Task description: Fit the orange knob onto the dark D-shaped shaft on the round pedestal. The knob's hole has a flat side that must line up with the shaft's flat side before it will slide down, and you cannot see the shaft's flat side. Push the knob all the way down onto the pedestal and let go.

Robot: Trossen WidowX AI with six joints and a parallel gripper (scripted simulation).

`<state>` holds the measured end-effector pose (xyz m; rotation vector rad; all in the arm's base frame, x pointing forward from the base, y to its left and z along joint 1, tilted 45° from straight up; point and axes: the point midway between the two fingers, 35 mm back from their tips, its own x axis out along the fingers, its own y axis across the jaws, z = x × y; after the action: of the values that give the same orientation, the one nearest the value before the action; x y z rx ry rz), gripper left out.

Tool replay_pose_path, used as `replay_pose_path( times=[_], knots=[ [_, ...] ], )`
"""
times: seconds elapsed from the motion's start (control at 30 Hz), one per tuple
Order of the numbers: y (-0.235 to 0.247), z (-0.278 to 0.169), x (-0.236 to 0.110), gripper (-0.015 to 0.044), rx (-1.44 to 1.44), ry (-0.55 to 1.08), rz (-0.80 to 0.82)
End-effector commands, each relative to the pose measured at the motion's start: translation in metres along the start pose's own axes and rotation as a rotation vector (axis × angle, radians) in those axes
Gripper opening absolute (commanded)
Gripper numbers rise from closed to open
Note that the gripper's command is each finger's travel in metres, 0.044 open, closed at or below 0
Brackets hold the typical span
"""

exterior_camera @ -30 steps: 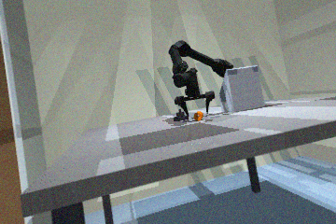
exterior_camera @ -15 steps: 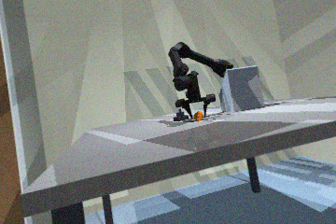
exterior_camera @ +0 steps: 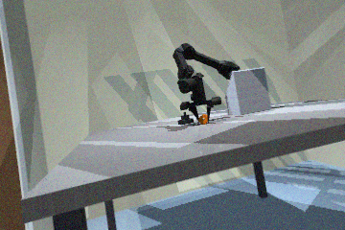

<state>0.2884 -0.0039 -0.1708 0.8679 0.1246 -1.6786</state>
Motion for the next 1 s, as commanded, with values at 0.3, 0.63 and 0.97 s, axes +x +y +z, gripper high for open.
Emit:
replay_pose_path(
  times=[0.3, 0.63, 0.97],
  knots=[
    [0.000, 0.005, -0.003, 0.0181, -0.001, 0.083, -0.001],
    [0.000, 0.015, -0.007, 0.0181, -0.002, 0.260, -0.001],
    [-0.001, 0.026, -0.009, 0.0181, -0.003, 0.433, -0.002]
  ],
)
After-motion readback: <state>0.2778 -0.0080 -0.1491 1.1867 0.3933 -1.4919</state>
